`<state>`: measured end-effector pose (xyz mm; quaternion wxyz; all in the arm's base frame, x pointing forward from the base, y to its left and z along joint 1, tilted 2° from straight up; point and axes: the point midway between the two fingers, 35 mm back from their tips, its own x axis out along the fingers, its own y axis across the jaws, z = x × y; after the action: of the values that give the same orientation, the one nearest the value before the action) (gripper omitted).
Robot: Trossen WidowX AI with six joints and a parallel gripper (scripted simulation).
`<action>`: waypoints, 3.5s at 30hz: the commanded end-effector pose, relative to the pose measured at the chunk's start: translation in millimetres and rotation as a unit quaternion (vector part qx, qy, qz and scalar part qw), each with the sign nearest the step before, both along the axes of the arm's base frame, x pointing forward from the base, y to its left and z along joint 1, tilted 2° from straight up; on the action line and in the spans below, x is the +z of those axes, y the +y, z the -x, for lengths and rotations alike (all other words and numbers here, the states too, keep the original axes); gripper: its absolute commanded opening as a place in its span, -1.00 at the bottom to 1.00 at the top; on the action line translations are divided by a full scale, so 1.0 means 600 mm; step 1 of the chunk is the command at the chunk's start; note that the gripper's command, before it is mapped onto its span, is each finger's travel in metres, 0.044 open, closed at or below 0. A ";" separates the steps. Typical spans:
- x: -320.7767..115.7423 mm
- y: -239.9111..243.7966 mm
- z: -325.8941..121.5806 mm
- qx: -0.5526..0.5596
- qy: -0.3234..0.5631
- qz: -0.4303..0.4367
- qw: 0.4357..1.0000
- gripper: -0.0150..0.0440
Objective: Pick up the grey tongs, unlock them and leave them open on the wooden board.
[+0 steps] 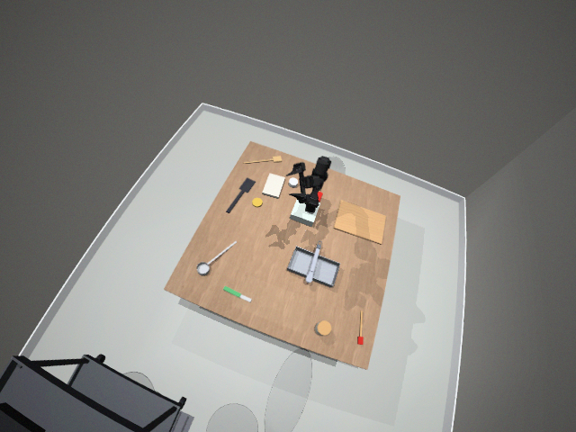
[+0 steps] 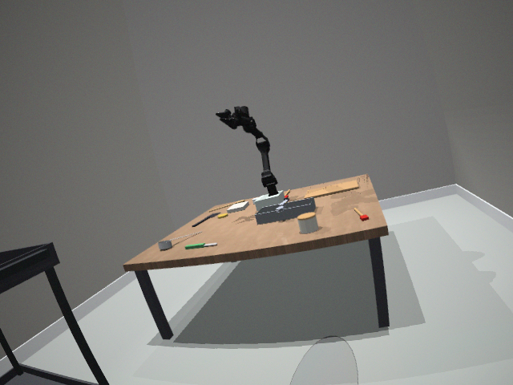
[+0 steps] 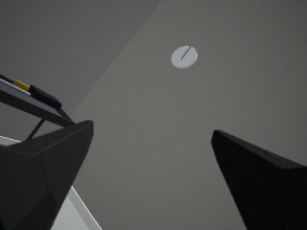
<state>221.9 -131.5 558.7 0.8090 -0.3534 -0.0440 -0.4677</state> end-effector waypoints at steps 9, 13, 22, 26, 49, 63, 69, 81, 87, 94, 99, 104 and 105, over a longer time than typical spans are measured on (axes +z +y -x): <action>-0.087 0.018 -0.124 0.091 0.088 -0.028 0.992 0.39; -0.161 0.032 -0.195 0.151 0.152 -0.061 0.975 0.39; -0.381 0.084 -0.309 0.275 0.292 -0.218 0.890 0.39; -0.490 0.118 -0.328 0.310 0.355 -0.314 0.824 0.39; -0.823 0.276 -0.209 0.204 0.502 -0.731 0.414 0.39; -0.829 0.289 -0.222 0.204 0.503 -0.731 0.414 0.39; -0.844 0.296 -0.225 0.204 0.503 -0.731 0.414 0.39; -0.872 0.311 -0.230 0.204 0.503 -0.731 0.414 0.39; -0.886 0.319 -0.232 0.204 0.503 -0.731 0.413 0.39; -0.903 0.328 -0.233 0.205 0.503 -0.731 0.413 0.39; -0.914 0.334 -0.234 0.205 0.503 -0.731 0.413 0.39; -0.926 0.341 -0.234 0.205 0.503 -0.732 0.413 0.39; -0.928 0.342 -0.234 0.205 0.502 -0.732 0.413 0.39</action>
<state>363.7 71.6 8.8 0.7133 0.2184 0.6547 0.1218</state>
